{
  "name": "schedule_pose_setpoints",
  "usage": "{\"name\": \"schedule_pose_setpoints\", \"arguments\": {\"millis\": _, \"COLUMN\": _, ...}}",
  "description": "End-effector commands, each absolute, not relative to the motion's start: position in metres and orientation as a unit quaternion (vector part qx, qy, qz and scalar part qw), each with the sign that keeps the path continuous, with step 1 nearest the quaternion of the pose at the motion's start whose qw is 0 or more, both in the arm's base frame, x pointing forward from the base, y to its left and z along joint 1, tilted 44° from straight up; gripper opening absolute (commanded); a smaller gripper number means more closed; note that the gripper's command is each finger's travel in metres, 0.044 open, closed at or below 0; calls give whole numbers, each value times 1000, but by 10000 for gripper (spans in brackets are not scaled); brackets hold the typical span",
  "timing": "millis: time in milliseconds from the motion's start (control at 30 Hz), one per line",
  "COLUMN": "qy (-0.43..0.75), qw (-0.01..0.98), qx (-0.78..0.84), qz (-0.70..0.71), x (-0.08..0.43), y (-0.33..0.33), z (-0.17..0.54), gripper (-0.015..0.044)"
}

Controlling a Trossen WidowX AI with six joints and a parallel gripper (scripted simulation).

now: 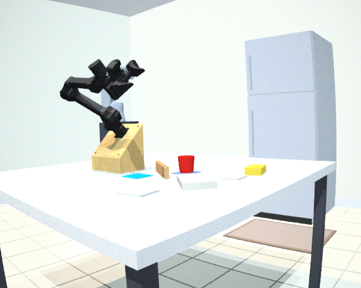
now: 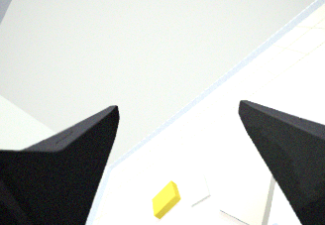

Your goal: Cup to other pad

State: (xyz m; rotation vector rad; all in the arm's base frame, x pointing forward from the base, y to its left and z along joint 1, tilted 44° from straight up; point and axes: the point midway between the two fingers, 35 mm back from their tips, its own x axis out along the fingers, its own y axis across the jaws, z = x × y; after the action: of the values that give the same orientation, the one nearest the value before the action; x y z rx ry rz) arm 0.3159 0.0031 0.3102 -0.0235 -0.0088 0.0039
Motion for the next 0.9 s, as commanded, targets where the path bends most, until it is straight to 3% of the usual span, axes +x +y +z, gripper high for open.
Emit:
{"name": "schedule_pose_setpoints", "arguments": {"millis": 0, "qy": 1, "qw": 1000, "qx": -6, "qz": 1, "x": 318, "y": 3, "z": 308, "gripper": 374}}
{"name": "schedule_pose_setpoints", "arguments": {"millis": 300, "qy": 234, "qw": 936, "qx": 237, "qz": -114, "x": 372, "y": 8, "z": 193, "gripper": 148}}
{"name": "schedule_pose_setpoints", "arguments": {"millis": 567, "qy": 338, "qw": 829, "qx": 339, "qz": -289, "x": 383, "y": 12, "z": 100, "gripper": 148}}
{"name": "schedule_pose_setpoints", "arguments": {"millis": 867, "qy": 349, "qw": 719, "qx": 357, "qz": -483, "x": 368, "y": 12, "z": 14, "gripper": 148}}
